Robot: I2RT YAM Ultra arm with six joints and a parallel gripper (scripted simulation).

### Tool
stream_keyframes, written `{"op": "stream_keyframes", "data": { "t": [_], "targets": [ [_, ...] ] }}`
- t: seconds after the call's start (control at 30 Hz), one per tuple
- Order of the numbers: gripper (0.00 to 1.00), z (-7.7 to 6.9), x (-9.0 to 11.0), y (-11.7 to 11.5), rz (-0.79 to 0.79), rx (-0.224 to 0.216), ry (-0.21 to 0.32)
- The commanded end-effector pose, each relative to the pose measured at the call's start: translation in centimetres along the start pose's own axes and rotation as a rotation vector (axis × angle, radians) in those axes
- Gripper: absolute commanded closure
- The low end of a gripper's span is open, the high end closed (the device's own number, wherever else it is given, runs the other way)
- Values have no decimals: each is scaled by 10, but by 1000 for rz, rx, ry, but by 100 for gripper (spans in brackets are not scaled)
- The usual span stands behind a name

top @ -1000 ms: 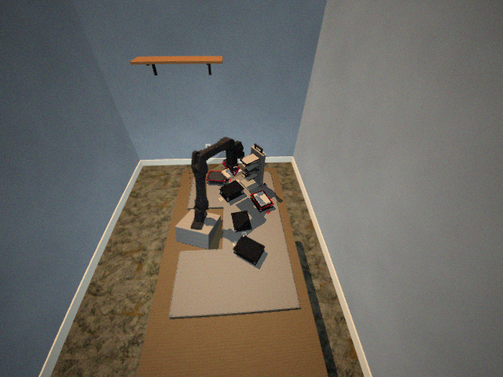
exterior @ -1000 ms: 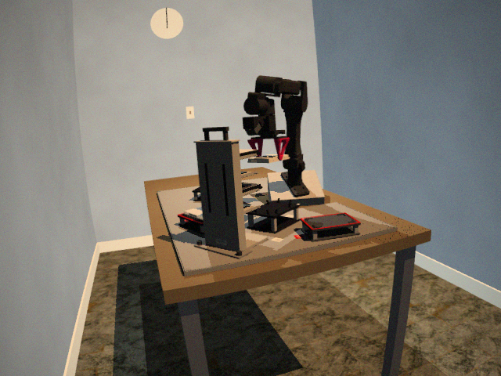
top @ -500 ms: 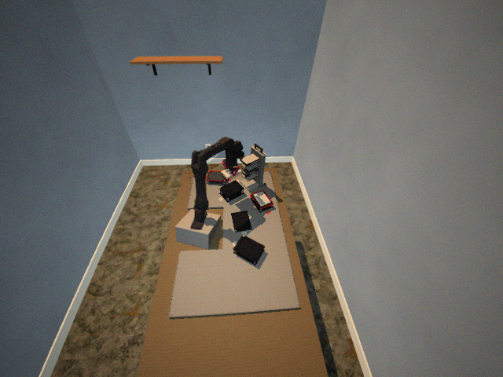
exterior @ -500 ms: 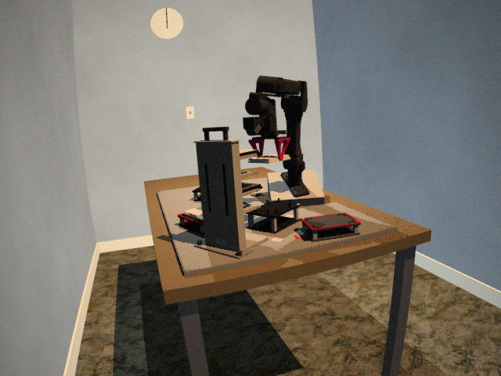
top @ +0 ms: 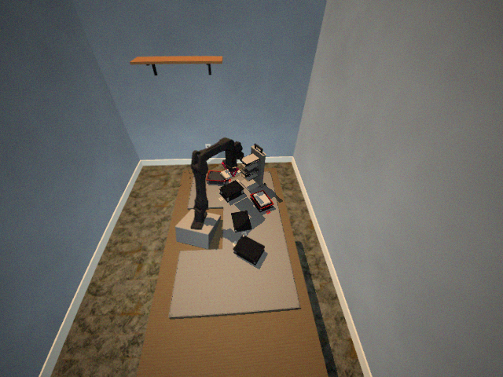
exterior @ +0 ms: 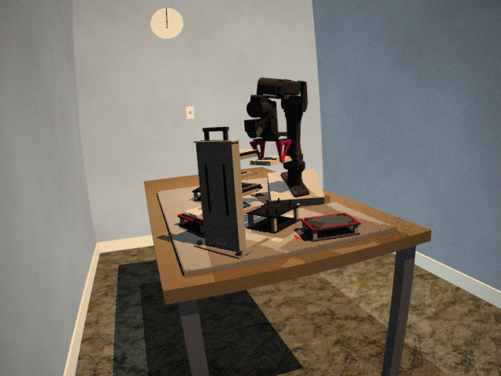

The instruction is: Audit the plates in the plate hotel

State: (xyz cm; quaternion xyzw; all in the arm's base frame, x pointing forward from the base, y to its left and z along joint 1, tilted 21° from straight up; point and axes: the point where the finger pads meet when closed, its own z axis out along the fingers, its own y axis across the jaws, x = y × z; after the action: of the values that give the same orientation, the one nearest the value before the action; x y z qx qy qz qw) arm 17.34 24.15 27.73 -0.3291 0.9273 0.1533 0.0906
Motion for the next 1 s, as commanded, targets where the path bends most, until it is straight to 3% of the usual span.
{"op": "stream_keyframes", "data": {
  "t": [0.0,0.37,0.67,0.73,0.77,0.97],
  "targets": [
    [14,2,2,1,-2,2,-23],
    [14,26,0,2,-2,2,-23],
    [14,59,-4,0,6,9,4],
    [14,59,-4,0,6,9,4],
    [14,53,-5,-1,7,4,-24],
    [14,78,-5,0,6,9,6]
  ]
}}
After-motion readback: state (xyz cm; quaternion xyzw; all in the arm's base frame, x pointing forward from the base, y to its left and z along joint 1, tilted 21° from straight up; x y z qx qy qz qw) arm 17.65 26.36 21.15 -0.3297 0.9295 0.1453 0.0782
